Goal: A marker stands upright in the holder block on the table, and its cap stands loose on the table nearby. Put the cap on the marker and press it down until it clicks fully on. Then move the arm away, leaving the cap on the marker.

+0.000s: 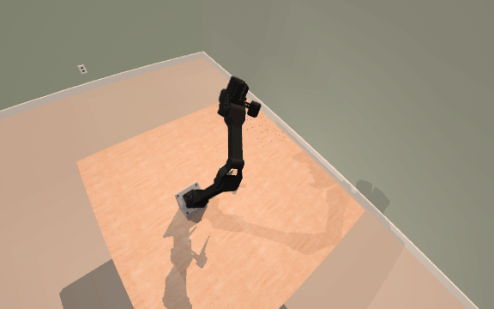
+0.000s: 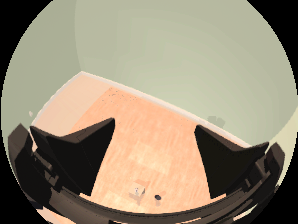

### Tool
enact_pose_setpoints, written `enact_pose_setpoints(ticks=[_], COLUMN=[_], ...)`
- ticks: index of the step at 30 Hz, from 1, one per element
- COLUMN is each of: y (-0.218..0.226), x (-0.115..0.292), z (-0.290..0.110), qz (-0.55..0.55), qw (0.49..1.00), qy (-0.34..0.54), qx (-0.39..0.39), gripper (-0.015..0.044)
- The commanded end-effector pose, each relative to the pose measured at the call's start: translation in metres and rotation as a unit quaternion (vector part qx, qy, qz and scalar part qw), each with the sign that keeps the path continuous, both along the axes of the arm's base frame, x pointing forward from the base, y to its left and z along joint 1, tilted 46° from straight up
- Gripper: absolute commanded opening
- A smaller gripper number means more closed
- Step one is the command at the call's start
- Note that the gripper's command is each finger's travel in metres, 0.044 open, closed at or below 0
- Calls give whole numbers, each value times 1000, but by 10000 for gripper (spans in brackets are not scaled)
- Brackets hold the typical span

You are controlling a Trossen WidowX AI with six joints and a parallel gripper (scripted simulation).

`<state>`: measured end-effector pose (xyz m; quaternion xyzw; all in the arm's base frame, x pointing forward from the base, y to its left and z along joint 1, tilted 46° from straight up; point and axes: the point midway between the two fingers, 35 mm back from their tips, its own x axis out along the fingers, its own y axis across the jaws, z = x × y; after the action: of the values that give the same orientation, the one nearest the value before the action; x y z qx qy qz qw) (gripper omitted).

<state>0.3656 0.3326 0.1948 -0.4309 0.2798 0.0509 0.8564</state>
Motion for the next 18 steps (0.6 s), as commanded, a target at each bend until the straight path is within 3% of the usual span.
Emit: enact_pose_setpoints(ticks=[1, 7, 12, 18], y=[-2, -86, -168, -264], x=[1, 18, 14, -18], z=[-1, -43, -78, -114], qz=[-3, -117, -233, -380], qw=[1000, 992, 968, 914], qy=[2, 51, 93, 139], qx=[0, -1, -1, -3], gripper=[374, 233, 233, 233])
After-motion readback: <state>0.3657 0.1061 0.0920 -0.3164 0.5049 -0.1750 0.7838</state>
